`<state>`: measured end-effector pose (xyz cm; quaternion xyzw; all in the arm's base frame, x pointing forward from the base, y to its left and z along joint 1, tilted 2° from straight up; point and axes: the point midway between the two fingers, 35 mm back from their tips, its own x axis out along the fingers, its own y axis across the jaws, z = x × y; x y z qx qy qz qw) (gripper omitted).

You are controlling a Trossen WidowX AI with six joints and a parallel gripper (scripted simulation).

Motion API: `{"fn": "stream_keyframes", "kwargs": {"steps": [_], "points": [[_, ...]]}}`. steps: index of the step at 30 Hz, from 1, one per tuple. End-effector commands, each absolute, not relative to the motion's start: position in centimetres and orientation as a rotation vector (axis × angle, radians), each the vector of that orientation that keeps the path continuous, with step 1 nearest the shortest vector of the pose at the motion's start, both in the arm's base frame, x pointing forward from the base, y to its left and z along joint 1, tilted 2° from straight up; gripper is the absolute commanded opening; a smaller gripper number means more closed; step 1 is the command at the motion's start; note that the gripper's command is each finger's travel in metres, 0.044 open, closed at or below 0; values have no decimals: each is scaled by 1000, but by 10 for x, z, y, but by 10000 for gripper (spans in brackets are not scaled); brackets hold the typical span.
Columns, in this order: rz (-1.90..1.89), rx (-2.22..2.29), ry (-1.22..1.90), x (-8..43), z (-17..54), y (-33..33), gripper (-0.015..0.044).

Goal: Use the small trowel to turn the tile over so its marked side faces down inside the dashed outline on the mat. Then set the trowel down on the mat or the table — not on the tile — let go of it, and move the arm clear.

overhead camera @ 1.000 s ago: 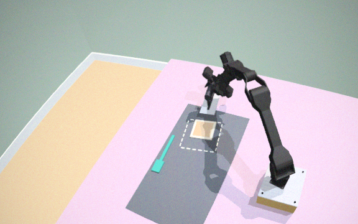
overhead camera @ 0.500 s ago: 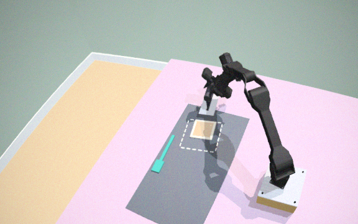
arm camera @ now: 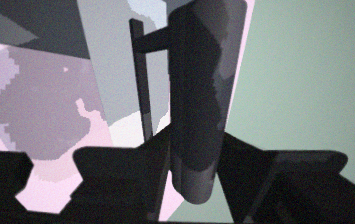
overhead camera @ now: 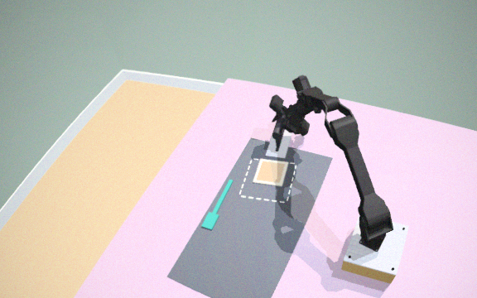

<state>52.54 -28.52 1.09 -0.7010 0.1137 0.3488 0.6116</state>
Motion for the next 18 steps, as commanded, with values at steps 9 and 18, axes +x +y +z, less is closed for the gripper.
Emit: {"fn": "stream_keyframes", "kwargs": {"steps": [9, 18], "points": [[802, -1622, 248, 524, 8, -276, 0], [802, -1619, 250, 519, 8, -264, 0]]}}
